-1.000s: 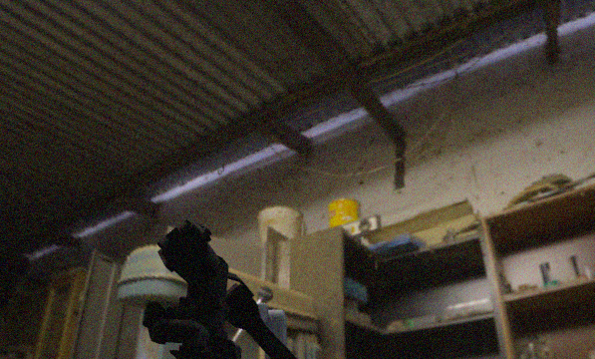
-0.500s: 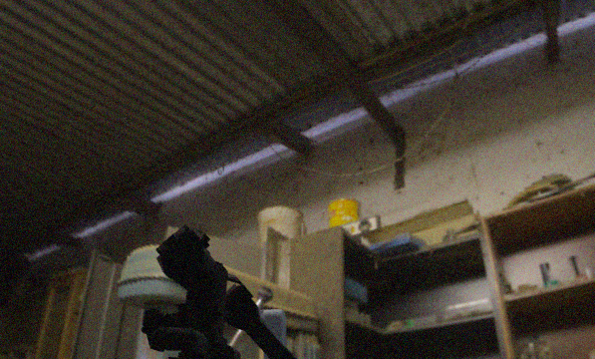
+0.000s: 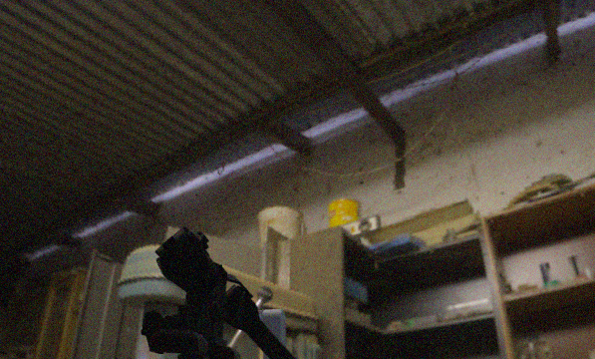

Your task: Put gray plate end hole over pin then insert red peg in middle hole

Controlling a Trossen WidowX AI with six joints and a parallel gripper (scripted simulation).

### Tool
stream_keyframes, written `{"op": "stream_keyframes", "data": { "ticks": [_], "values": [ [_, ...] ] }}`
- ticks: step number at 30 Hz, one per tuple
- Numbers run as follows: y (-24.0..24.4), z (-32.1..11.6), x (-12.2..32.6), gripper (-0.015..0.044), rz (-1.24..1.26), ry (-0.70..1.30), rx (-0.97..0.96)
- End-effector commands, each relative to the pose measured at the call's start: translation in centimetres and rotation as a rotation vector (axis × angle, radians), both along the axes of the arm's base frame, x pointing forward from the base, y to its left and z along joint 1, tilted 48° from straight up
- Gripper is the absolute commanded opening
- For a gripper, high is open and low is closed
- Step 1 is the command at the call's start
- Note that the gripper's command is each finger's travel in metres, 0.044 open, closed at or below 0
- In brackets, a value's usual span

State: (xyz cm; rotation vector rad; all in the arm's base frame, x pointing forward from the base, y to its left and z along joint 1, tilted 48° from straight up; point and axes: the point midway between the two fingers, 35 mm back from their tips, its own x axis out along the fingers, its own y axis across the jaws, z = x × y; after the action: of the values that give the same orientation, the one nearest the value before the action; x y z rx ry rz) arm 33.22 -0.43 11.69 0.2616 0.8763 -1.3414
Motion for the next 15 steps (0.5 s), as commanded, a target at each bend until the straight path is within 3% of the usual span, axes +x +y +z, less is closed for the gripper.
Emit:
{"op": "stream_keyframes", "data": {
  "ticks": [1, 7, 13, 15],
  "values": [
    [0.02, 0.01, 0.00, 0.0000, 0.001, 0.000, 0.000],
    [0.02, 0.01, 0.00, 0.0000, 0.001, 0.000, 0.000],
    [0.02, 0.01, 0.00, 0.0150, 0.001, 0.000, 0.000],
    [0.02, 0.01, 0.00, 0.0150, 0.001, 0.000, 0.000]
  ]
}}
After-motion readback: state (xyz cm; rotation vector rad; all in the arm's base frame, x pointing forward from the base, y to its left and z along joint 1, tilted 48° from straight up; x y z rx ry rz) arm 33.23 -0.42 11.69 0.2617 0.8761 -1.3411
